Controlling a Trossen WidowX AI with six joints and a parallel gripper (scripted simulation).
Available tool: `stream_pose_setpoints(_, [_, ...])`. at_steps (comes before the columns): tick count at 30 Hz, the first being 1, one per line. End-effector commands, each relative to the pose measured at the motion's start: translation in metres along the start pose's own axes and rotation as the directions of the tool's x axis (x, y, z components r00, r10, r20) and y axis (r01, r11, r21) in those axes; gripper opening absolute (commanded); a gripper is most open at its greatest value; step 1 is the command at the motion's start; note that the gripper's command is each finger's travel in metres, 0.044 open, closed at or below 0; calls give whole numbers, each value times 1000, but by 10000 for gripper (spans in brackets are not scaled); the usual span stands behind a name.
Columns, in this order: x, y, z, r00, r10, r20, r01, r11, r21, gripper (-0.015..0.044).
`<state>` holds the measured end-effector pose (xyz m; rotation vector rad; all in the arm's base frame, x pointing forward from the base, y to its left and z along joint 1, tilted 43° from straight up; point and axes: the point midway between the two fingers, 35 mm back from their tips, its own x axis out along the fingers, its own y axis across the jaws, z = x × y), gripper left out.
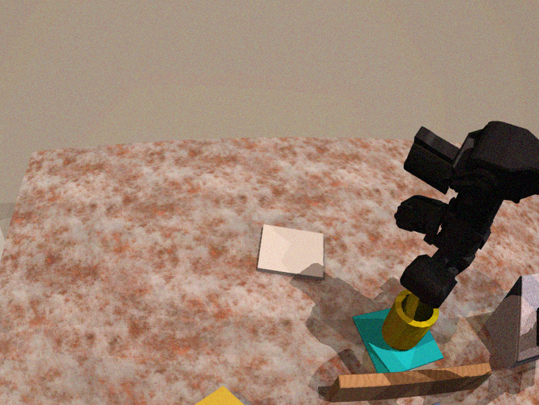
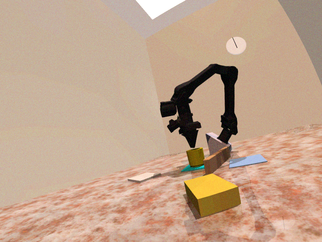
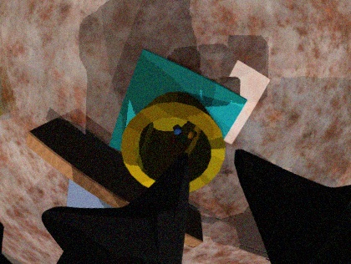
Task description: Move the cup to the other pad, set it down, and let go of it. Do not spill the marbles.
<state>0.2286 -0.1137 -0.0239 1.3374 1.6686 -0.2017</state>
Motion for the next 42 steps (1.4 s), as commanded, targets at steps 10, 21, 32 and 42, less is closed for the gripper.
stream_pose_setpoints(10, [-11, 0, 0, 1000, 1, -1, -1, 1000, 1, 199])
stream_pose_setpoints(21, [-19, 1, 0, 1000, 0, 0, 0, 1000, 1, 440])
stream_pose_setpoints(32, [-57, 1, 2, 1000, -4, 2, 4, 1000, -2, 440])
stream_pose_setpoints(42, [-71, 2, 2, 1000, 0, 4, 0, 1000, 2, 440])
